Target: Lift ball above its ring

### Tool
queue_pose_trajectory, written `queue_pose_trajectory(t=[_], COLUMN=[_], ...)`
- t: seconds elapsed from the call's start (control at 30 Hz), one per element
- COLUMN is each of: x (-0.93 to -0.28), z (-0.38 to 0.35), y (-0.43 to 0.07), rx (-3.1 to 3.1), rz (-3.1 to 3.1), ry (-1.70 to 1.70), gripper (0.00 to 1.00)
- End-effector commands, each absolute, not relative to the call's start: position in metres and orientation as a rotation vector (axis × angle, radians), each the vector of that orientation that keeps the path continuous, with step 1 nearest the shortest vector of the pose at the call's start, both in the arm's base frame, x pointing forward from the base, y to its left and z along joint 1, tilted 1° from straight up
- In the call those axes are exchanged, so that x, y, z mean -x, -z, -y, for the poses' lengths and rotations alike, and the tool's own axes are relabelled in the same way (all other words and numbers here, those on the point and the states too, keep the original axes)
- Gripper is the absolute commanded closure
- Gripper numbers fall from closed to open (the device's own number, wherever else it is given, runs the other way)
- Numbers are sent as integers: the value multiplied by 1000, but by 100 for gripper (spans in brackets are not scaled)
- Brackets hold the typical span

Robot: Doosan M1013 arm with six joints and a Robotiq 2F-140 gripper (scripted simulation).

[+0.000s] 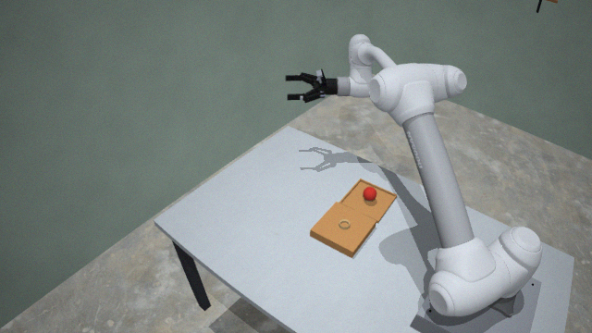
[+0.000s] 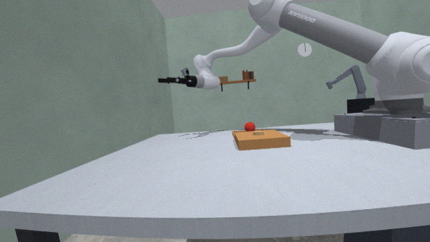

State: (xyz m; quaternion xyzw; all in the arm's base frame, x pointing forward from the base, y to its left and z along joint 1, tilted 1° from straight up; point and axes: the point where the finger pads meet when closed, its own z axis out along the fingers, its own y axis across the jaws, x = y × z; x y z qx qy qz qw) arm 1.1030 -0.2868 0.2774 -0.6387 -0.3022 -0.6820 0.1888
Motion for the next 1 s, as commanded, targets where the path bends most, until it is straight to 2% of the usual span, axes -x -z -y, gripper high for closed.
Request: queue_pose_trajectory(t=[0.0,0.6,0.97], x=[-1103,-1102,-1053], z=[287,286,227], y=[-279,-278,-221], rx=[1795,1798,1967], rz=[851,854,1037], ry=[1920,1915,1634], gripper=[0,0,0])
